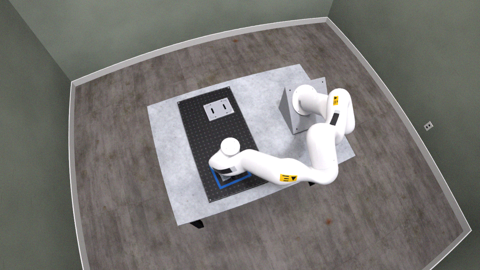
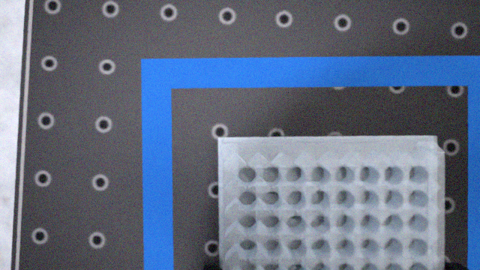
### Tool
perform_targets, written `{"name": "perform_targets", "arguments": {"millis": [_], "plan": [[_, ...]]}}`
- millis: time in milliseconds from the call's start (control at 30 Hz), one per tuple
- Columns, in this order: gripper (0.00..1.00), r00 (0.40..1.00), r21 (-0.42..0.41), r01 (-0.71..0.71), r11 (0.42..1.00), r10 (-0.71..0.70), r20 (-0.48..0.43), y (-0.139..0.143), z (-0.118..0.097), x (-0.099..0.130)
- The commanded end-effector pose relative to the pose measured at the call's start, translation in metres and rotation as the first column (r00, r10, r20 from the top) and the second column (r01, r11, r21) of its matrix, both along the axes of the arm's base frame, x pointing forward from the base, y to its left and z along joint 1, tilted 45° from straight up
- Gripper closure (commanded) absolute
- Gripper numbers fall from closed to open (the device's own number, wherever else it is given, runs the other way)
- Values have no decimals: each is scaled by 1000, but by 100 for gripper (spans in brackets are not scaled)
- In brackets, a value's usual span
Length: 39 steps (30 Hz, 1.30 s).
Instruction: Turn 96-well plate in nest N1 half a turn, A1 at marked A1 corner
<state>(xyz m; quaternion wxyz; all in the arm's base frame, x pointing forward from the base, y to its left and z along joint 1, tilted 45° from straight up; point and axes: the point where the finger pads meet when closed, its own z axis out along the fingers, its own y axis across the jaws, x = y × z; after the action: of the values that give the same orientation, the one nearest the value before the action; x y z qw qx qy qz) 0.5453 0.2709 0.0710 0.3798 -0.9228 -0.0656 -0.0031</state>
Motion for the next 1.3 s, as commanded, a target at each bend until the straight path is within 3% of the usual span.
{"name": "perform_targets", "arguments": {"millis": [0, 1267], "plan": [[100, 1000, 0, 1, 1000, -1, 2, 0, 0, 1], [100, 1000, 0, 1, 1000, -1, 2, 4, -4, 1]]}}
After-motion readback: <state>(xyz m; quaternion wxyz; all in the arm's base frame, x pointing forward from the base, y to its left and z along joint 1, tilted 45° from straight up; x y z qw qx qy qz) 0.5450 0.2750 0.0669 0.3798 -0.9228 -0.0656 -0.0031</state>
